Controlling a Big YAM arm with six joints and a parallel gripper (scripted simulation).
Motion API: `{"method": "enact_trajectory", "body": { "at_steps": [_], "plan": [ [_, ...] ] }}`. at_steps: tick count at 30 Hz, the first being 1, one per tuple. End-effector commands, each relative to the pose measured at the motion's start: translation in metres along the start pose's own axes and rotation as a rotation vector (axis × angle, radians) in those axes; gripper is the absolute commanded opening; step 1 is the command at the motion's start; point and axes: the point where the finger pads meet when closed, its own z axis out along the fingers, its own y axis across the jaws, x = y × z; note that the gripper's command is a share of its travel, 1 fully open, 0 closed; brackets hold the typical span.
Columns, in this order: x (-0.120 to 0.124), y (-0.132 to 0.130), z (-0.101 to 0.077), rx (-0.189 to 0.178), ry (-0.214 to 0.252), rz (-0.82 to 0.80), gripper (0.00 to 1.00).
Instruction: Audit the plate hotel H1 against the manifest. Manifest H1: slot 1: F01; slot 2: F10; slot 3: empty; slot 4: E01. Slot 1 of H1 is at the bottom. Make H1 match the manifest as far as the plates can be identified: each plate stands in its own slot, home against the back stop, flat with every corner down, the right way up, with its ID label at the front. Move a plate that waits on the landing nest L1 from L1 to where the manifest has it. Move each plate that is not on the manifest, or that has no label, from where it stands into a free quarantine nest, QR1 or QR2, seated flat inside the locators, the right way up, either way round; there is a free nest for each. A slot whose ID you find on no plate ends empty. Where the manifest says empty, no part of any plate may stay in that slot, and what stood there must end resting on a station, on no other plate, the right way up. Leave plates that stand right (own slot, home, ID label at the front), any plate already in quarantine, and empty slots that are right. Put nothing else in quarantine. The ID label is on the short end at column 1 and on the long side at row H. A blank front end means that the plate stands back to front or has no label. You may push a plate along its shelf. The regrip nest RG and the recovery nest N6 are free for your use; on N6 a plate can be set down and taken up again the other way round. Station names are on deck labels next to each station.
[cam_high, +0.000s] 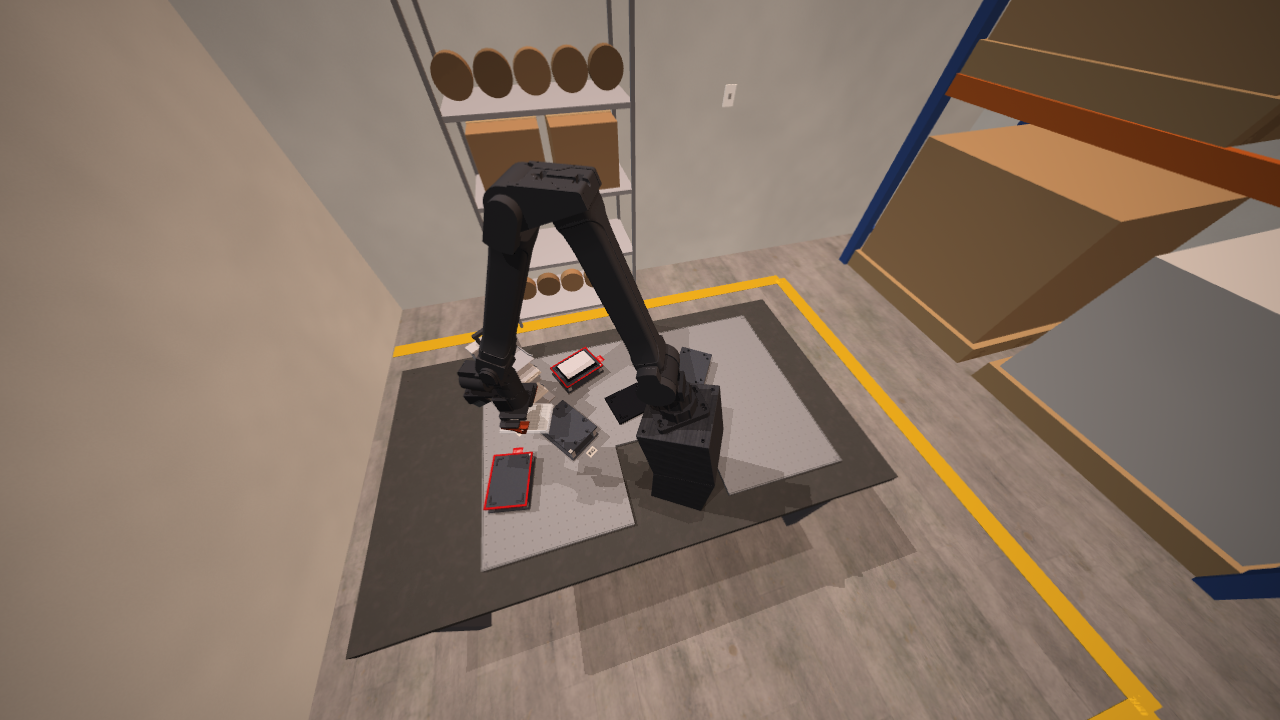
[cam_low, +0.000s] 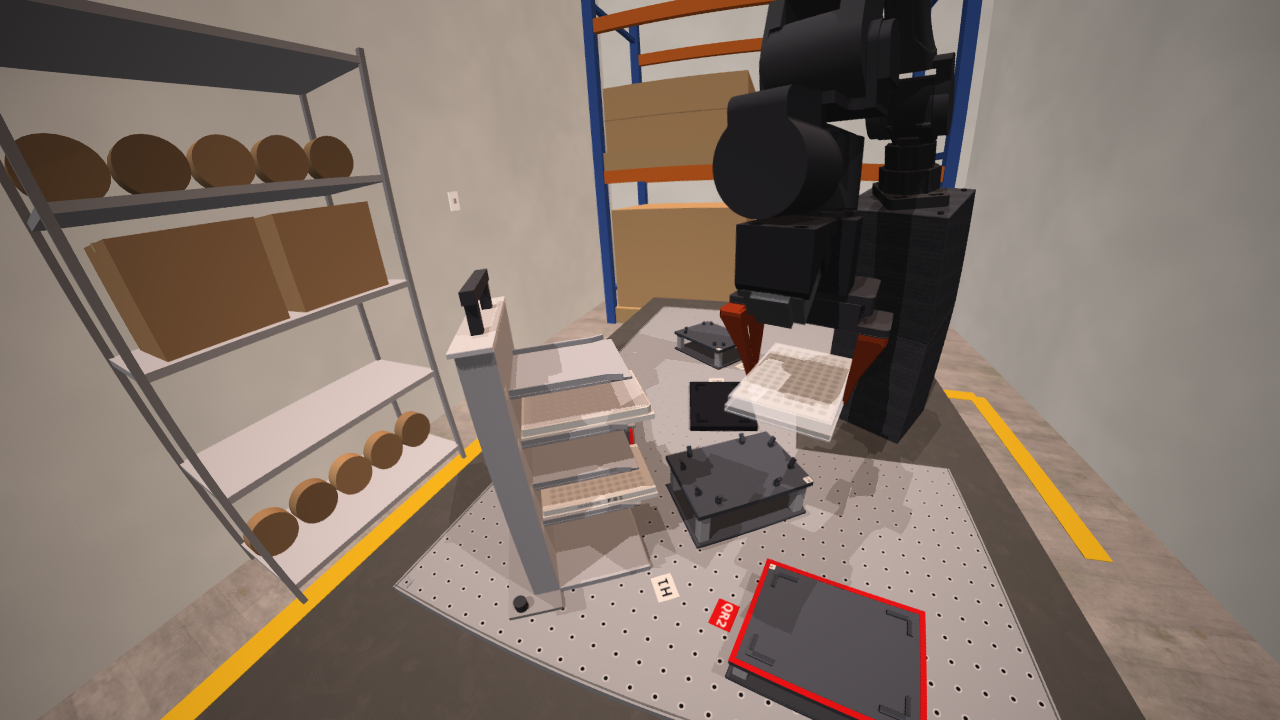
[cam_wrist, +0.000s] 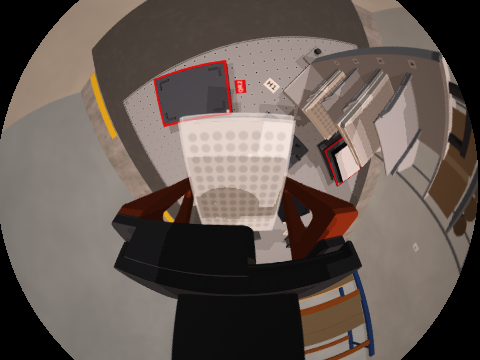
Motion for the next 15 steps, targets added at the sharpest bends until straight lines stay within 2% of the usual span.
{"method": "enact_trajectory", "body": {
  "at_steps": [1, 10, 12, 13, 15],
  "plan": [
    [-0.022, 0.012, -0.003, -0.001, -0.018, -0.124, 0.86],
    [-0.042, 0.036, -0.004, 0.000, -0.020, -0.334, 0.86],
    [-0.042, 0.036, -0.004, 0.000, -0.020, -0.334, 0.86],
    [-0.048, 0.038, -0.009, 0.003, -0.034, -0.356, 0.86],
    [-0.049, 0.044, -0.004, 0.001, -0.021, -0.404, 0.86]
  ]
}}
